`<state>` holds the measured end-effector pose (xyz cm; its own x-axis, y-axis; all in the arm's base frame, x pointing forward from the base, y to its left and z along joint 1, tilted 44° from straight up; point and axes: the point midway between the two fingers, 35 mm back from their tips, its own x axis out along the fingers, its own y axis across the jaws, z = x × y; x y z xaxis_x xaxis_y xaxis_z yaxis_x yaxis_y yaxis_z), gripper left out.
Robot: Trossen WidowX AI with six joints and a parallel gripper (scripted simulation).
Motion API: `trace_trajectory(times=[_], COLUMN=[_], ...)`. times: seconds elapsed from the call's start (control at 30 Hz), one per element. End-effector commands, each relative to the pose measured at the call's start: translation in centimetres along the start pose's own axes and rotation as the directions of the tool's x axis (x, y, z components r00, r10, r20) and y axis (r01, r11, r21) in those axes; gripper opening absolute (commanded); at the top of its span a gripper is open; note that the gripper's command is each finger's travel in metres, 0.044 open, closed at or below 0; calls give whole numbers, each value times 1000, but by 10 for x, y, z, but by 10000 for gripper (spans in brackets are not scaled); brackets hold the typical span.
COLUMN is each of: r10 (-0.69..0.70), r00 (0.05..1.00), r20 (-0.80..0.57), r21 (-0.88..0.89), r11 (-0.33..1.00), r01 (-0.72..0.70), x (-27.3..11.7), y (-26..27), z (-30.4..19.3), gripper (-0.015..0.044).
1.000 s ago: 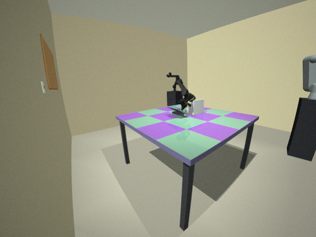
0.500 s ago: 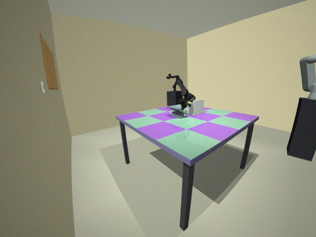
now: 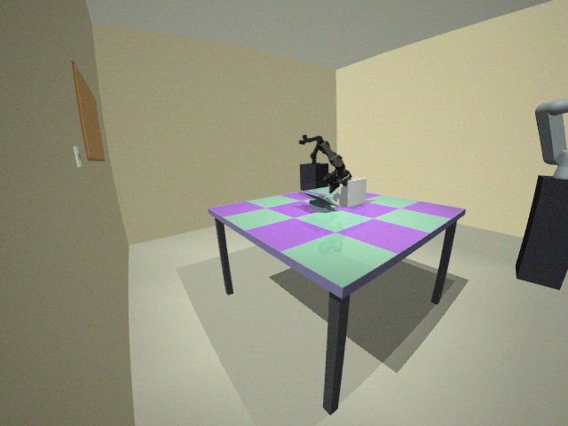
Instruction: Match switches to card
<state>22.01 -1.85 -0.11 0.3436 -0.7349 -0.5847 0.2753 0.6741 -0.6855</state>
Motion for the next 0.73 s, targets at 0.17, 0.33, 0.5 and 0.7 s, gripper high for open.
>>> trace_trajectory(times=[0.17, 0.33, 0.5, 0.7], r10=[-2, -3, -3, -3], r00=[1000, 1000, 1000, 1000], r20=[22, 22, 22, 22], r21=[12, 12, 12, 12], r11=[1000, 1000, 1000, 1000], r01=[2, 3, 3, 3], x=[-26, -28, -28, -28], y=[-11, -16, -16, -16], z=[25, 34, 34, 34], gripper=[0, 0, 0, 0])
